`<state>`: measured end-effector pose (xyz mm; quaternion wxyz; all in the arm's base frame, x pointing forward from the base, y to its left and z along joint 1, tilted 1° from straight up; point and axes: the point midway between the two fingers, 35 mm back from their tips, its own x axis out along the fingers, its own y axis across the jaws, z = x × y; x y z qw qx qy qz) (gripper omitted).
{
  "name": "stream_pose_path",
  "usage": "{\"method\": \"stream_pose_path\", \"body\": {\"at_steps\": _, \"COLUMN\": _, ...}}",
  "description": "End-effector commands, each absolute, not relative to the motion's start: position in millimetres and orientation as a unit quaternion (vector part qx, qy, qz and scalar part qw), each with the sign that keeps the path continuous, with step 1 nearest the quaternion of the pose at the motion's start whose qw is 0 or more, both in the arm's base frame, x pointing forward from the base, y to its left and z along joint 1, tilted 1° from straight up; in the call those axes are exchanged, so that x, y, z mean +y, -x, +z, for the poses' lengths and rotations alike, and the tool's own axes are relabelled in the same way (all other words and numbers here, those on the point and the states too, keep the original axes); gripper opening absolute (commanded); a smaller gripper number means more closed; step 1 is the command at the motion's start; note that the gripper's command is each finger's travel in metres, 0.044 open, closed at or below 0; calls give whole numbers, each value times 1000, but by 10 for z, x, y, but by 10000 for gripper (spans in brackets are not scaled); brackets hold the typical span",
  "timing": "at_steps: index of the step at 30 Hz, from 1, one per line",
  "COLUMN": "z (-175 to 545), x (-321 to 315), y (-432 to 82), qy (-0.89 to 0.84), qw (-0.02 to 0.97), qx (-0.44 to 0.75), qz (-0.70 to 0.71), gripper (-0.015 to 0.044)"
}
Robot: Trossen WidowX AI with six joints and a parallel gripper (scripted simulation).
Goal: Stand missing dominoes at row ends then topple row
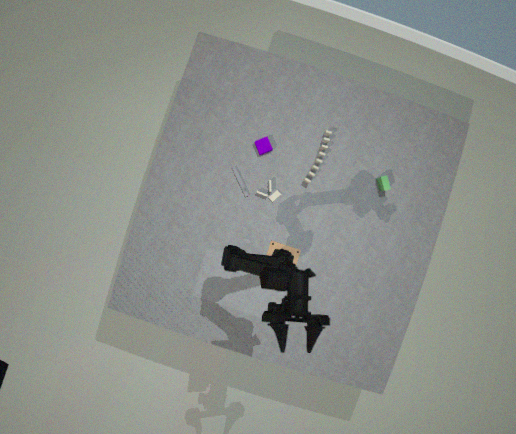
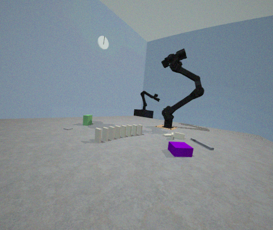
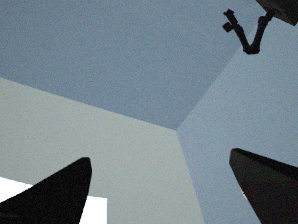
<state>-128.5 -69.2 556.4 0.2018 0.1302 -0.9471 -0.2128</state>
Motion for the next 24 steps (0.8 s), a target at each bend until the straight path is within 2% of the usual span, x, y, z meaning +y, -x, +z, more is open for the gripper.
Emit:
{"method": "stream_pose_path", "body": {"at_steps": 1, "z": 5567, "x": -714, "y": 1276, "qy": -133, "qw": 204, "qx": -945, "qz": -217, "gripper": 426}}
{"method": "stream_pose_path", "body": {"at_steps": 7, "z": 5606, "x": -1409, "y": 874, "qy": -212, "qw": 296, "qx": -868, "qz": -338, "gripper": 440}}
{"method": "stream_pose_path", "body": {"at_steps": 14, "z": 5533, "x": -2103, "y": 63, "qy": -297, "qw": 437, "qx": -729, "qz": -435, "gripper": 440}}
{"method": "stream_pose_path", "body": {"at_steps": 24, "z": 5171, "x": -2485, "y": -1241, "qy": -358, "qw": 623, "qx": -501, "qz": -483, "gripper": 440}}
